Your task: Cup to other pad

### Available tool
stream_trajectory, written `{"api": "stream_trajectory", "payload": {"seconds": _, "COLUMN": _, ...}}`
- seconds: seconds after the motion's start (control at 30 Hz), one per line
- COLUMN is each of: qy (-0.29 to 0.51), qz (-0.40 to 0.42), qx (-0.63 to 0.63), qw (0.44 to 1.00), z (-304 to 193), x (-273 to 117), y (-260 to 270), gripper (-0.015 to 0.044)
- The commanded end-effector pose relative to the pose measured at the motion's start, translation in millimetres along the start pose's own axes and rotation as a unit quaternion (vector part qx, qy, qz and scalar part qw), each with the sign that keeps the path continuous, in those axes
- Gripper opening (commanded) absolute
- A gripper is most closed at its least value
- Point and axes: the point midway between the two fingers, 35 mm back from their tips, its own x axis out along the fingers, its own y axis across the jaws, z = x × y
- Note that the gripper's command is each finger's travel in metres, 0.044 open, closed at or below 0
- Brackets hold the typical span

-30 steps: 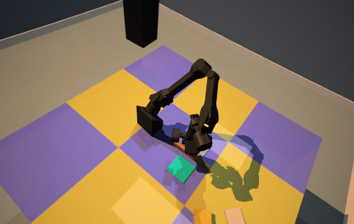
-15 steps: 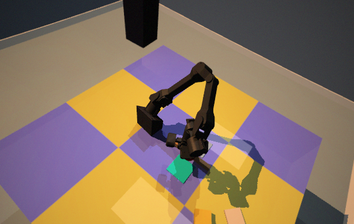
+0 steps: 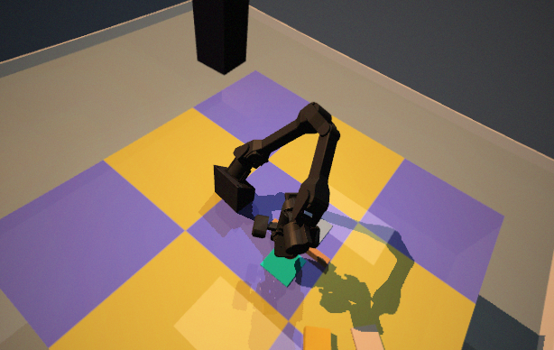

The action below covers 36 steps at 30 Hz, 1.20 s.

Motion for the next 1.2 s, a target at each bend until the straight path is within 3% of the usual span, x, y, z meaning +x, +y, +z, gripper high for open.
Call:
{"api": "stream_trajectory", "payload": {"seconds": 0.0, "qy": -0.002, "qz": -0.002, "qx": -0.002, "qw": 1.000, "z": 8.6, "x": -0.2, "y": -5.2, "gripper": 0.0000}}
{"api": "stream_trajectory", "payload": {"seconds": 1.17, "qy": -0.001, "qz": -0.002, "qx": -0.002, "qw": 1.000, "z": 16.4, "x": 48.0, "y": -9.8, "gripper": 0.0000}}
